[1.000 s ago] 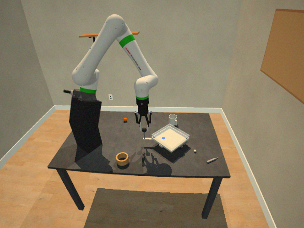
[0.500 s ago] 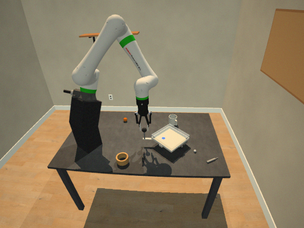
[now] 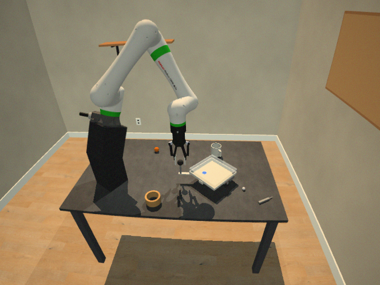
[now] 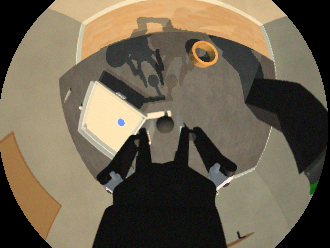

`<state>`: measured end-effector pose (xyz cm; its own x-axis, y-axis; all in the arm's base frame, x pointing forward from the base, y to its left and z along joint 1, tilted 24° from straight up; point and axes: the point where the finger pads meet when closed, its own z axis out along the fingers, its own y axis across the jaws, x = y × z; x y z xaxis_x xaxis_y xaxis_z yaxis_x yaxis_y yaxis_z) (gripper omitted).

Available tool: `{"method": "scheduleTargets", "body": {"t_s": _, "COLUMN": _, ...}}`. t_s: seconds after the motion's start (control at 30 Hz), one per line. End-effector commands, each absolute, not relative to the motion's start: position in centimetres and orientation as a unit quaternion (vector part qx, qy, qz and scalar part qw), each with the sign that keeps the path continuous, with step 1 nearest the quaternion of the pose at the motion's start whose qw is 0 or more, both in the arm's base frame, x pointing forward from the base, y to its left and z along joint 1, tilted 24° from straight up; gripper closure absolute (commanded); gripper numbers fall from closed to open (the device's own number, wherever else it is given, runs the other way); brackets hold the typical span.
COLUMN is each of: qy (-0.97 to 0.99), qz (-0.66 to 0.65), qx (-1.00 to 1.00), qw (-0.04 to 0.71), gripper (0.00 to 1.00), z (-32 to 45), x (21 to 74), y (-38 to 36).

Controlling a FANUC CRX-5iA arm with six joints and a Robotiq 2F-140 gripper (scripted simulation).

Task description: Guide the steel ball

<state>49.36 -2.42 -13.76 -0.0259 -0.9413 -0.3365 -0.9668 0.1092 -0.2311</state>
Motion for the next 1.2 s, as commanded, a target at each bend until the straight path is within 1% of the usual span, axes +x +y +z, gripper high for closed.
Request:
{"method": "scheduleTargets", "body": {"t_s": 0.0, "qy": 0.716, "qz": 0.031, "qx": -0.667, "qw": 0.206, "gripper": 0.58, "z": -14.1, "x": 49.5, "y": -2.3}}
{"method": "scheduleTargets", "body": {"t_s": 1.17, "qy": 0.716, "qz": 0.031, "qx": -0.667, "qw": 0.206, "gripper": 0.58, "z": -15.7, "x": 49.9, "y": -1.8}}
